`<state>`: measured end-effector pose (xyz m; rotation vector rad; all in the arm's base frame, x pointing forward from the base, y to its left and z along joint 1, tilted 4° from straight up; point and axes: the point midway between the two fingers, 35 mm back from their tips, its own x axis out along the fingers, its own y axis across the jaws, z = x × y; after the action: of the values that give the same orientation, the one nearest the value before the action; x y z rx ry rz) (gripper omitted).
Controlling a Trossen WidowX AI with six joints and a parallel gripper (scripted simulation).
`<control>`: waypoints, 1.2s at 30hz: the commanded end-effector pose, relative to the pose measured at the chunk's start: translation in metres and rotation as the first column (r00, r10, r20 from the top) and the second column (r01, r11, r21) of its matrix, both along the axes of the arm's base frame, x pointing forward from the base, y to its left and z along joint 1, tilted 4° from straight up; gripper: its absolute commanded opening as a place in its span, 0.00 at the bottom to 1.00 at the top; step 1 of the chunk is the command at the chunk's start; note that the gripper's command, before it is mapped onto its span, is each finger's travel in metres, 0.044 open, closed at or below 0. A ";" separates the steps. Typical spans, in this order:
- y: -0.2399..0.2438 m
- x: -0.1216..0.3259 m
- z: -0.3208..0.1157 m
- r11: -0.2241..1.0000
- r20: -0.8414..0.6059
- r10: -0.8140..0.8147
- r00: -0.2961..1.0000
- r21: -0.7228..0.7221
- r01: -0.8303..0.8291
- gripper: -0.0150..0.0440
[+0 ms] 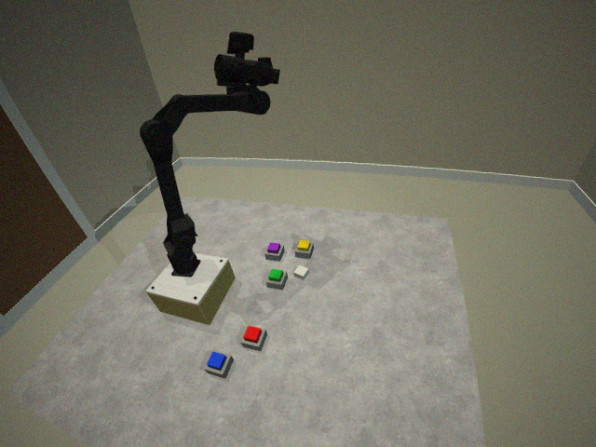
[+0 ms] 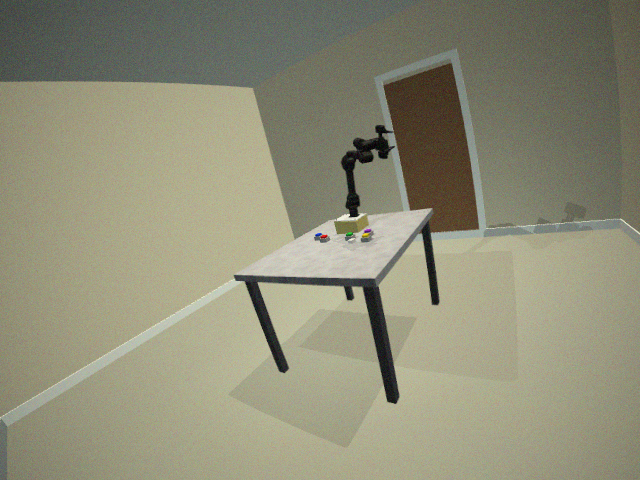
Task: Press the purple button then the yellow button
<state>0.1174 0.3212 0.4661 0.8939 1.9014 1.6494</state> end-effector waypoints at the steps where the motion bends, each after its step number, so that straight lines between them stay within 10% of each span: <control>1: 0.001 0.002 0.000 1.000 -0.008 -0.005 1.000 0.004 0.005 0.93; 9: 0.037 0.101 -0.030 0.900 -0.235 -0.423 0.875 0.007 0.436 0.93; 22: 0.023 0.180 -0.158 0.543 0.040 -0.818 0.574 -0.276 0.793 0.93; 36: -0.092 0.160 -0.329 0.139 0.680 -0.493 0.543 -0.554 0.821 0.93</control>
<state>0.2995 0.2742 0.1787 1.0066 1.3073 0.2780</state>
